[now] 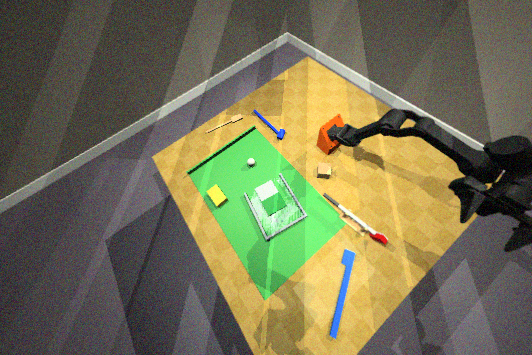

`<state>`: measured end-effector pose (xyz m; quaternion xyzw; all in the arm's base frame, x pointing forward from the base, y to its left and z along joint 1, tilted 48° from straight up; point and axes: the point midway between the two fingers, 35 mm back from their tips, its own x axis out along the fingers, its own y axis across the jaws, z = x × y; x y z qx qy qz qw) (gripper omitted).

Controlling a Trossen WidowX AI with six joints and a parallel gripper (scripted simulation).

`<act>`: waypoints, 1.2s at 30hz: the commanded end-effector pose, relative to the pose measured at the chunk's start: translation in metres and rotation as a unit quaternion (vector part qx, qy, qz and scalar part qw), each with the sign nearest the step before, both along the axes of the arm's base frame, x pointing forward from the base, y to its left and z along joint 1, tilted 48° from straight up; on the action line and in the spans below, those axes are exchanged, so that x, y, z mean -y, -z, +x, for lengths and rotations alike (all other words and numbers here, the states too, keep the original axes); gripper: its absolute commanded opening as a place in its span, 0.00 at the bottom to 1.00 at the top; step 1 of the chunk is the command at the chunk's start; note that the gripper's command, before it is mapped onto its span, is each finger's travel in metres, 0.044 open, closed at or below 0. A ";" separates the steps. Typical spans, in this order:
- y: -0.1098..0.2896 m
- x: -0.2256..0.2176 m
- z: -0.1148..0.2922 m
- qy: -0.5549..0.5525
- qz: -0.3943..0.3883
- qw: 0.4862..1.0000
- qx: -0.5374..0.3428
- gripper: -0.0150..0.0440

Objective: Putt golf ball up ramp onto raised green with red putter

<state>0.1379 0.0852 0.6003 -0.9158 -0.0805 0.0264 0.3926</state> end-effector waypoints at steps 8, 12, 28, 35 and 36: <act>-0.023 -0.025 0.007 0.106 -0.309 0.934 0.146 1.00; -0.028 -0.048 0.019 0.177 -0.523 0.808 0.206 1.00; 0.071 -0.165 0.125 0.181 -0.937 -0.032 0.296 1.00; 0.171 -0.172 0.177 0.081 -0.868 -0.342 0.350 1.00; 0.187 -0.170 0.183 0.066 -0.850 -0.378 0.361 1.00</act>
